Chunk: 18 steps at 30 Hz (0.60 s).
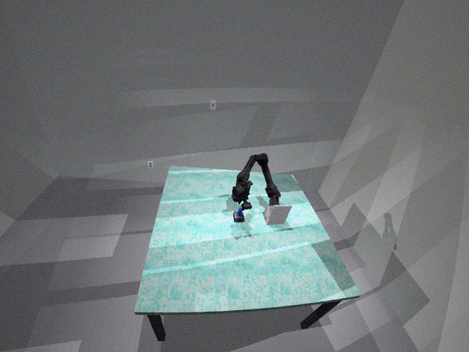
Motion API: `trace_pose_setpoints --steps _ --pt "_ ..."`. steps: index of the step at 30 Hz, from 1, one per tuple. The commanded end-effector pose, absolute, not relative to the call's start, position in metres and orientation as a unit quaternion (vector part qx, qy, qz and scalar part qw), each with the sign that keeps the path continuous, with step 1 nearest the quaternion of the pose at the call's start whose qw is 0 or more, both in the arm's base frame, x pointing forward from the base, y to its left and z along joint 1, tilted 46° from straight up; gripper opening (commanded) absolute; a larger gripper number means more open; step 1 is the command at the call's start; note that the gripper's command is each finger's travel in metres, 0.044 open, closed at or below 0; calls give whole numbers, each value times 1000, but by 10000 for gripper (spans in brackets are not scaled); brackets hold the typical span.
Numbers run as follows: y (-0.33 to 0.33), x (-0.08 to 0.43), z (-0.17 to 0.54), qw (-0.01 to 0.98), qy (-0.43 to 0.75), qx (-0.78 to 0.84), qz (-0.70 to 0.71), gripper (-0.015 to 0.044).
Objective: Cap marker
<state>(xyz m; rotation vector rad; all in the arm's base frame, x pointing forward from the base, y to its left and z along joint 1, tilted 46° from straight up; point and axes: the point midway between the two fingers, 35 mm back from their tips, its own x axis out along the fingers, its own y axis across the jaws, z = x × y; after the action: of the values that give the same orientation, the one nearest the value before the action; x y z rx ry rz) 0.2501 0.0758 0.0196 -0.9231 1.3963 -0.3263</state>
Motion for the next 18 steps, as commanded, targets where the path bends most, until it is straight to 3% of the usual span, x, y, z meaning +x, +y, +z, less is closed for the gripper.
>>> trace_pose_setpoints --steps 1,10,18 --pt "87 245 31 698 601 -332 -205 230" --pt "87 245 31 700 600 -328 -208 0" --pt "87 245 31 700 600 -328 -208 0"
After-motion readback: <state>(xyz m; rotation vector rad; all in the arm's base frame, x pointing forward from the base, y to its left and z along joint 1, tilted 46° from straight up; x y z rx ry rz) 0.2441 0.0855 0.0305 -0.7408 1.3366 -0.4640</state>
